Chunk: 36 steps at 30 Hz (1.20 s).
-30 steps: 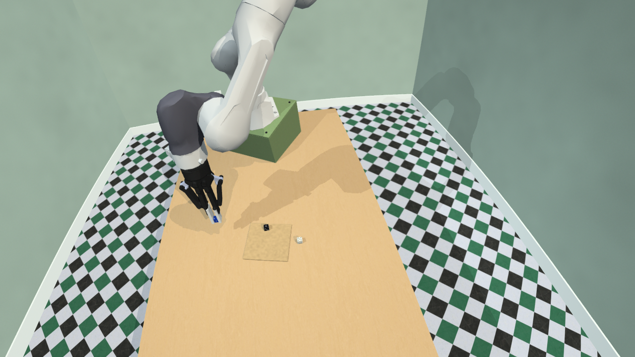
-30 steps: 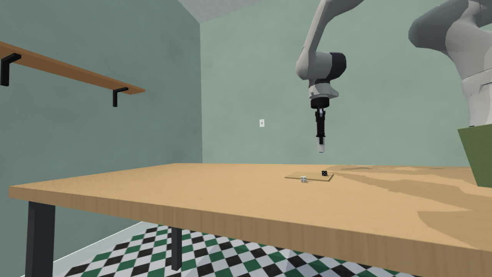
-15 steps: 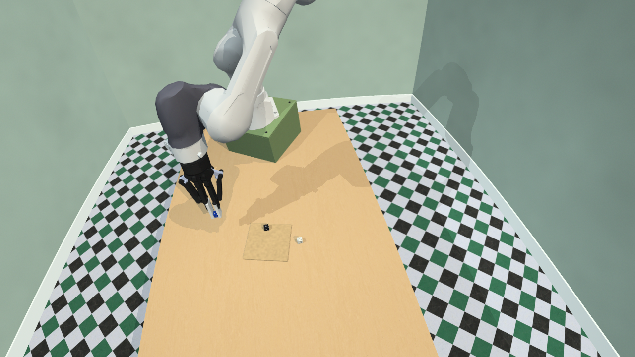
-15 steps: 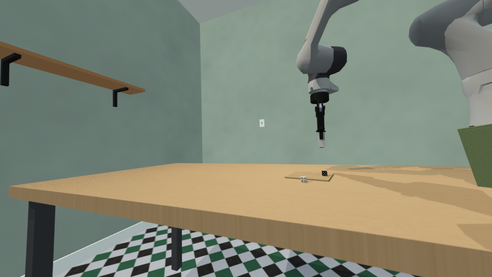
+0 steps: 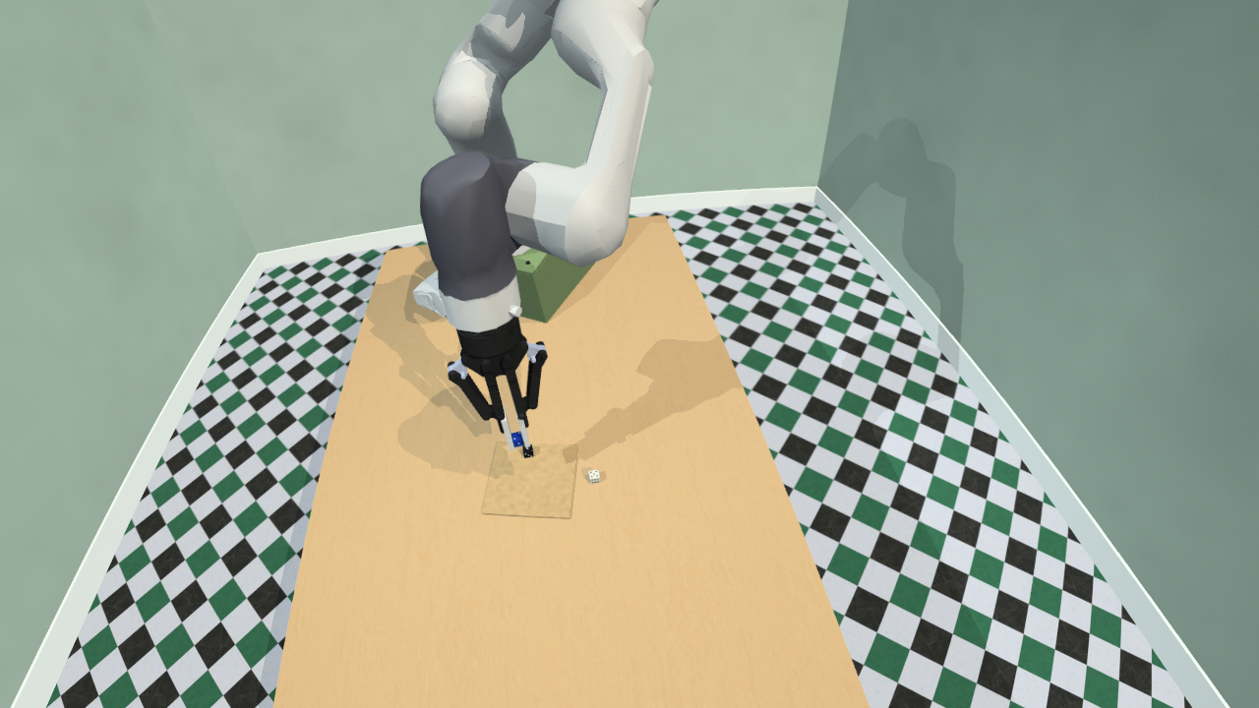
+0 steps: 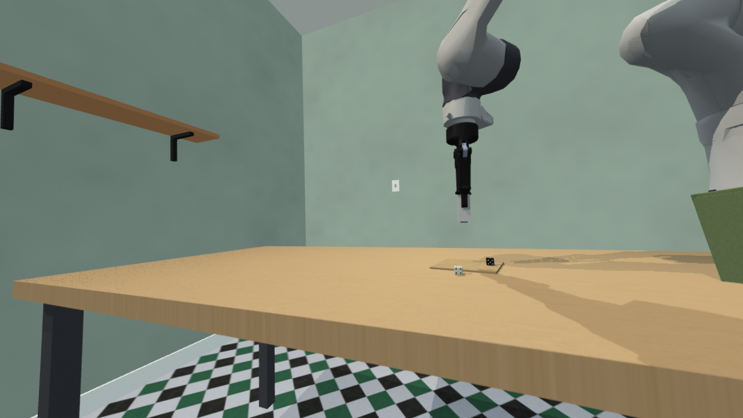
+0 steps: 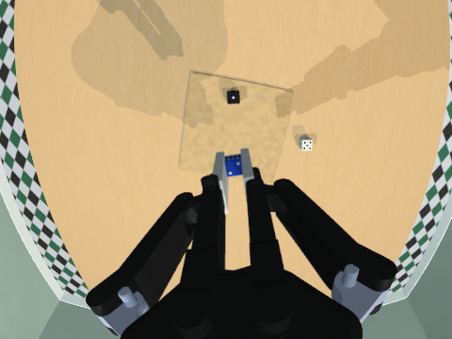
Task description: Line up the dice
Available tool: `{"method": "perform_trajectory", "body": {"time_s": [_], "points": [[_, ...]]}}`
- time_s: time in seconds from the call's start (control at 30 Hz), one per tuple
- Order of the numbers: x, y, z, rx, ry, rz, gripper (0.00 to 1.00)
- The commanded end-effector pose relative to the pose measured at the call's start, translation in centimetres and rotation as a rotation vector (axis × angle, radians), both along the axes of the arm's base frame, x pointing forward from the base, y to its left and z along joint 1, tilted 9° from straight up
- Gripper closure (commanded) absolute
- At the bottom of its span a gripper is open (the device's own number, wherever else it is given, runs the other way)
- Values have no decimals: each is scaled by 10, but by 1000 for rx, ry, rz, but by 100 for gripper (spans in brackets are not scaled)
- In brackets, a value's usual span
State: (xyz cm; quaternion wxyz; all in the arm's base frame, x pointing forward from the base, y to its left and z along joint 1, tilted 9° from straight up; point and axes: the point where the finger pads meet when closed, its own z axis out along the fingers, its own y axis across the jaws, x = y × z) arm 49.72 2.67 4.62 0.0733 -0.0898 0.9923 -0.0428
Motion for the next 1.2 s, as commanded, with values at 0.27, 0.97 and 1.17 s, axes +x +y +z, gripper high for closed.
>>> {"method": "perform_trajectory", "body": {"time_s": [0.27, 0.97, 1.17], "points": [[-3, 0, -1, 15, 12, -124, 93], [5, -4, -60, 15, 12, -124, 93], [8, -6, -81, 15, 12, -124, 93]]}}
